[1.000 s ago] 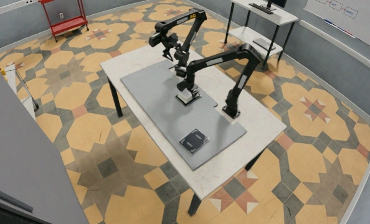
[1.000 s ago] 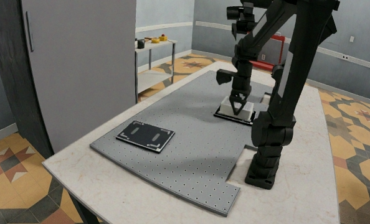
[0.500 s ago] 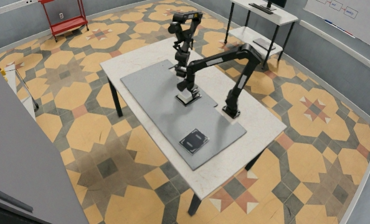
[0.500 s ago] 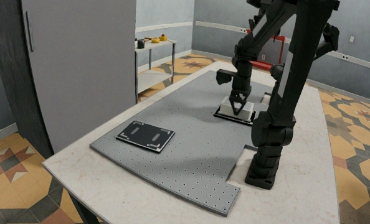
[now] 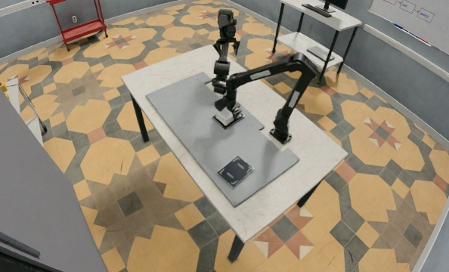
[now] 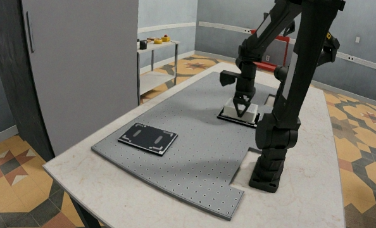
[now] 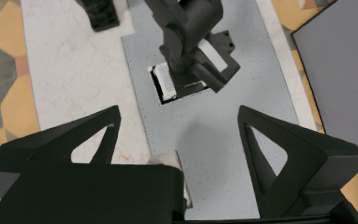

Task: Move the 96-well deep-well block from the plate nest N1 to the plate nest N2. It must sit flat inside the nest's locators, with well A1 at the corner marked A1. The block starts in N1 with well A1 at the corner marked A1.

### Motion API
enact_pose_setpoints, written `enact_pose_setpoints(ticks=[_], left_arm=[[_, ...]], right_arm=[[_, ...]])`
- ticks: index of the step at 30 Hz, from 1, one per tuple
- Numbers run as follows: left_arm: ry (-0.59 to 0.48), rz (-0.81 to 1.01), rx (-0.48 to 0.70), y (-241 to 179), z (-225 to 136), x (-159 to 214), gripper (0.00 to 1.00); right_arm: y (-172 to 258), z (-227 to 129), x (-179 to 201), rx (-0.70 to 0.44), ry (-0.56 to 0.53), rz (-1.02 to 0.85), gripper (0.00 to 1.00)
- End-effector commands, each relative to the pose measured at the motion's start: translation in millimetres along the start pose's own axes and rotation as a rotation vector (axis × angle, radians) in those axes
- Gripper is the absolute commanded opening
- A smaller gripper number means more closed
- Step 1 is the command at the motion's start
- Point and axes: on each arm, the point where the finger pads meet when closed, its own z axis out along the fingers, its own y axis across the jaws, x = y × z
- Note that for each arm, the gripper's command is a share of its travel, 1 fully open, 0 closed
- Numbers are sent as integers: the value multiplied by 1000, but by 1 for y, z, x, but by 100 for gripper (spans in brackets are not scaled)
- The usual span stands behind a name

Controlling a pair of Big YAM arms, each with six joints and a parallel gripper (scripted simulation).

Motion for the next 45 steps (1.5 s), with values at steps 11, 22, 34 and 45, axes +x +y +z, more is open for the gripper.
enact_pose_setpoints(ticks=[11, 22, 34, 45], left_arm=[[-9, 0, 12, -6, -5, -3, 100], [-9, 0, 12, -6, -5, -3, 100], [-9, 0, 12, -6, -5, -3, 100], [-49, -1, 78, -13, -39, -19, 100]], right_arm=[[3, -38, -33, 97, -174, 171, 100], [3, -42, -36, 99, -192, 187, 100], [3, -42, -36, 99, -192, 187, 100], [3, -42, -36, 99, -192, 187, 100]])
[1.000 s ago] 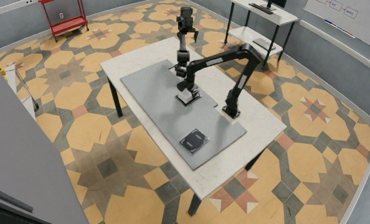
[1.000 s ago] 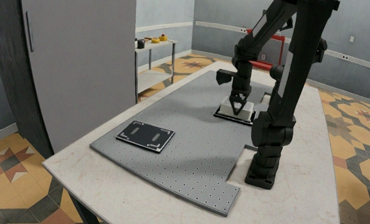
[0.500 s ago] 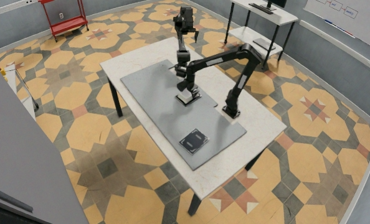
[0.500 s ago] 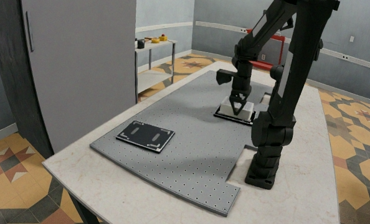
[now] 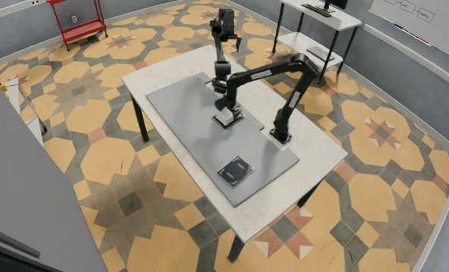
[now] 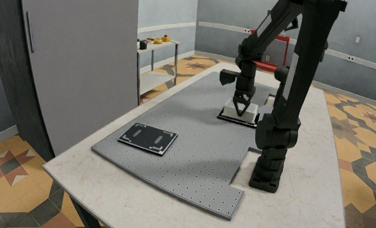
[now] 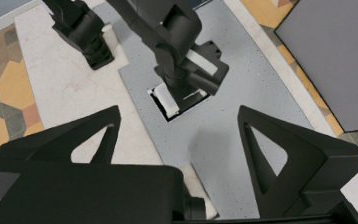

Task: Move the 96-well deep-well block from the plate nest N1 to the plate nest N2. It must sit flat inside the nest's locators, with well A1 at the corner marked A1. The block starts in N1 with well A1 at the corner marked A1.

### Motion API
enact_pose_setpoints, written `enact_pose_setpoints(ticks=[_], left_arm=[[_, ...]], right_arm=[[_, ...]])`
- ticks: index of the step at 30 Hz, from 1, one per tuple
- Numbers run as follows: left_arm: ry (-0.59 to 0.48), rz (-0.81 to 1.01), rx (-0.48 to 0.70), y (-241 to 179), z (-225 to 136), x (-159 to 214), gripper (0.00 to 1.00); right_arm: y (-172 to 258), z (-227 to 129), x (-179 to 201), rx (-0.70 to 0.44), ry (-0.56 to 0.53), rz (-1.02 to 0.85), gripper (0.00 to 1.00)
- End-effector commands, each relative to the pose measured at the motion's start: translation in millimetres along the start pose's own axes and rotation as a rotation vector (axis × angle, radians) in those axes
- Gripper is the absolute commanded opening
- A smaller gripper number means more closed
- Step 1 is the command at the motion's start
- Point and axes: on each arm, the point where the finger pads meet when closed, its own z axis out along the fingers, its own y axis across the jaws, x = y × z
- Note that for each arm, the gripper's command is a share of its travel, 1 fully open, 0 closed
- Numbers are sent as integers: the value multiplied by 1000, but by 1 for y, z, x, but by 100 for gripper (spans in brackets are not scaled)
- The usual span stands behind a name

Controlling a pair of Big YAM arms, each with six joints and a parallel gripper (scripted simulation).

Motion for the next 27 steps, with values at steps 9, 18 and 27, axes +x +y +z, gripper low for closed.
enact_pose_setpoints(ticks=[9, 18, 27], left_arm=[[-40, -5, 71, -28, -59, -12, 100], [-149, 356, 183, -13, -65, -21, 100], [-329, 725, 272, -11, -84, -13, 100]], right_arm=[[3, -22, -26, -8, -81, 1, 100], [1, -12, -15, -2, -43, -3, 100], [1, -12, -15, -2, -43, -3, 100]])
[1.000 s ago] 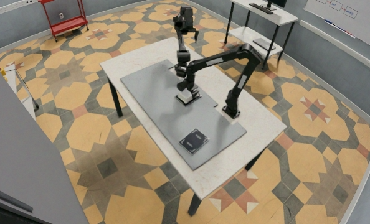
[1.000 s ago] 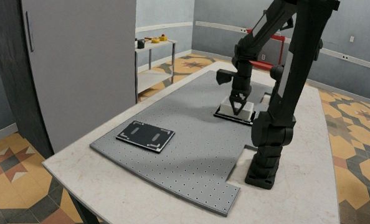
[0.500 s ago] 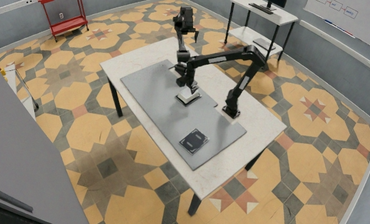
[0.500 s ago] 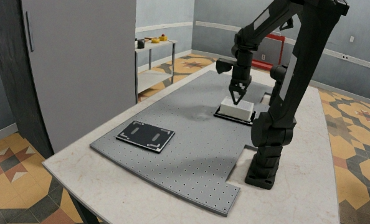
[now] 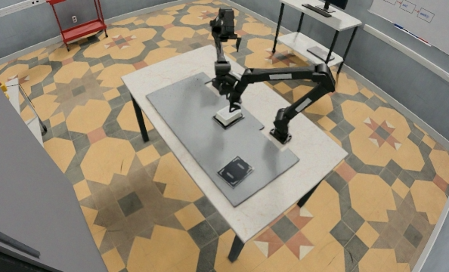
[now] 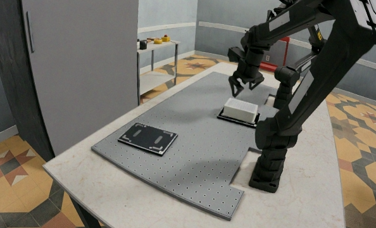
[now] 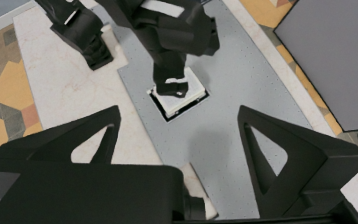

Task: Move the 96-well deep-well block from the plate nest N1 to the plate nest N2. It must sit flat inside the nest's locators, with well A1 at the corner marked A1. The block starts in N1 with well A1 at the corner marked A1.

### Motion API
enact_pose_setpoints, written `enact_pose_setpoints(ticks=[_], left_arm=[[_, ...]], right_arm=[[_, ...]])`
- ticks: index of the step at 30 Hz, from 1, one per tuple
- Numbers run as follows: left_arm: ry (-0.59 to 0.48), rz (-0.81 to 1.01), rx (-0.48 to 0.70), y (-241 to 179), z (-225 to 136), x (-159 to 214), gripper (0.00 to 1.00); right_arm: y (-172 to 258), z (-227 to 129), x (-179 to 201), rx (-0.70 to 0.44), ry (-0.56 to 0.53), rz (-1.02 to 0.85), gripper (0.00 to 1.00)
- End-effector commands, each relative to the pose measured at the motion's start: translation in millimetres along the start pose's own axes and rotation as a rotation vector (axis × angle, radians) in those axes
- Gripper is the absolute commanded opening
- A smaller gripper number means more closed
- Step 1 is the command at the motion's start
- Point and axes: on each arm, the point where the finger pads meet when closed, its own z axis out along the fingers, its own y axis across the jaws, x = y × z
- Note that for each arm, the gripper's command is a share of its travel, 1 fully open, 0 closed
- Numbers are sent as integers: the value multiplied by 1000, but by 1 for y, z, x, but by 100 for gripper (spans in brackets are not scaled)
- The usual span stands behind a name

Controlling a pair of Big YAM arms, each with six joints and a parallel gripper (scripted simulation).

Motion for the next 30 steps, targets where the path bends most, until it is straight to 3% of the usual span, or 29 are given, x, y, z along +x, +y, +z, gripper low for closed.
enact_pose_setpoints(ticks=[1, 7, 12, 30], left_arm=[[-84, 242, 61, -7, -9, -9, 100], [-236, 494, 92, -7, -24, -4, 100], [-290, 552, 101, -8, -29, -2, 100], [-292, 521, 103, -10, -33, -9, 100]], right_arm=[[2, -12, -15, -6, -43, -4, 100], [2, -12, -15, -6, -43, -4, 100], [2, -12, -15, -6, -43, -4, 100], [2, -12, -15, -6, -43, -4, 100]])
